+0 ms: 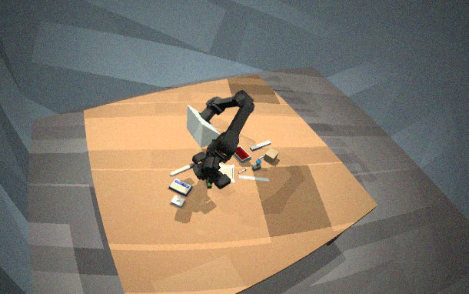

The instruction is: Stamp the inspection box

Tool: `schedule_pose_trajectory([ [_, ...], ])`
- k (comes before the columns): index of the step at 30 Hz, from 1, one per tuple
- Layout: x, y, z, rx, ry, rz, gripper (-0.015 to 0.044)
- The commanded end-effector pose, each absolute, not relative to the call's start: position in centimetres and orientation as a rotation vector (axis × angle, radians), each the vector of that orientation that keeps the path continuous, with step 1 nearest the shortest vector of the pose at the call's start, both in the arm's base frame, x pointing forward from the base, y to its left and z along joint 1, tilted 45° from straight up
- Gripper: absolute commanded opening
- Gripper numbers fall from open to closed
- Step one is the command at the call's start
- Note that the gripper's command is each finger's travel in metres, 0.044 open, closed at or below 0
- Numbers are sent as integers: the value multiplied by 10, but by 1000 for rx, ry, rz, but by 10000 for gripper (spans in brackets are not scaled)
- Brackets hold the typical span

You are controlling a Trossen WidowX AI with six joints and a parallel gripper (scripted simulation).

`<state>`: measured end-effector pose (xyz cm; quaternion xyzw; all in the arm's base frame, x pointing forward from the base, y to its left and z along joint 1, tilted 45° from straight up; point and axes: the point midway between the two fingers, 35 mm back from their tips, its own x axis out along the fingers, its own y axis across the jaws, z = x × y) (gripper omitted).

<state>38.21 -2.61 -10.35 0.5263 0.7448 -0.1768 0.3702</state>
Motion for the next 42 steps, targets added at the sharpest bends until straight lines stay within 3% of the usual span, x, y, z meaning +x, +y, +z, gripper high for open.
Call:
schedule_pose_trajectory([
  [1, 379, -19, -110, 1355, 1918, -456, 0],
  [22, 373, -1, -129, 1356, 1919, -454, 0],
  [32, 375, -3, -127, 1350, 1915, -451, 263],
  [36, 378, -9, -121, 1350, 1915, -452, 267],
  [42, 393, -69, -59, 1352, 1915, -460, 267],
])
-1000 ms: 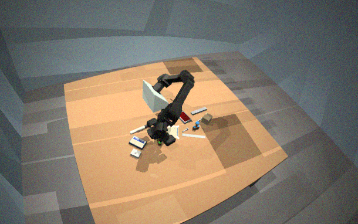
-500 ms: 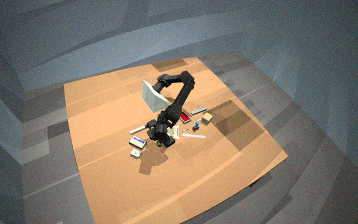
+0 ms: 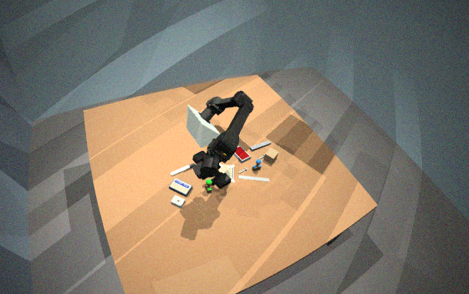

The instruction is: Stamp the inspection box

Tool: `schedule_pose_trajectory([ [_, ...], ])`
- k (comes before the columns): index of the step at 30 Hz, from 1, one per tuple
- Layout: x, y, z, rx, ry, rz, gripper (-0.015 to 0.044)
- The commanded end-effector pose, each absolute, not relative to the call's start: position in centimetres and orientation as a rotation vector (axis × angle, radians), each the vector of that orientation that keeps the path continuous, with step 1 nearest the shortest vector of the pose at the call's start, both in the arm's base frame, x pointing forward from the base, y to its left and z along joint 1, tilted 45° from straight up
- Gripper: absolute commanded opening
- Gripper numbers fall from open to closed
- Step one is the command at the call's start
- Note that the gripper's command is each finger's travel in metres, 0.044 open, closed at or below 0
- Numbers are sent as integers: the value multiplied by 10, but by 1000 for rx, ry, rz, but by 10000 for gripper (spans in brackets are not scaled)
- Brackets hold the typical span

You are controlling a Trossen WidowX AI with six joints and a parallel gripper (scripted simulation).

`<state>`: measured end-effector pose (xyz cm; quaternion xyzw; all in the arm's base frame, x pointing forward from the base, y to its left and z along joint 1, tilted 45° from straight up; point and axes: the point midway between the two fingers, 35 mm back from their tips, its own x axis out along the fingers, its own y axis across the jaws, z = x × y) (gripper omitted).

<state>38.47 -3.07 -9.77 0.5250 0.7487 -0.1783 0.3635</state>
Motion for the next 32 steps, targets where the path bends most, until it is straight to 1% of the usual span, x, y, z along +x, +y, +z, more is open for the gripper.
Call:
schedule_pose_trajectory([
  [1, 393, -76, -49, 1352, 1916, -460, 267],
  [32, 393, -82, -42, 1358, 1915, -461, 267],
])
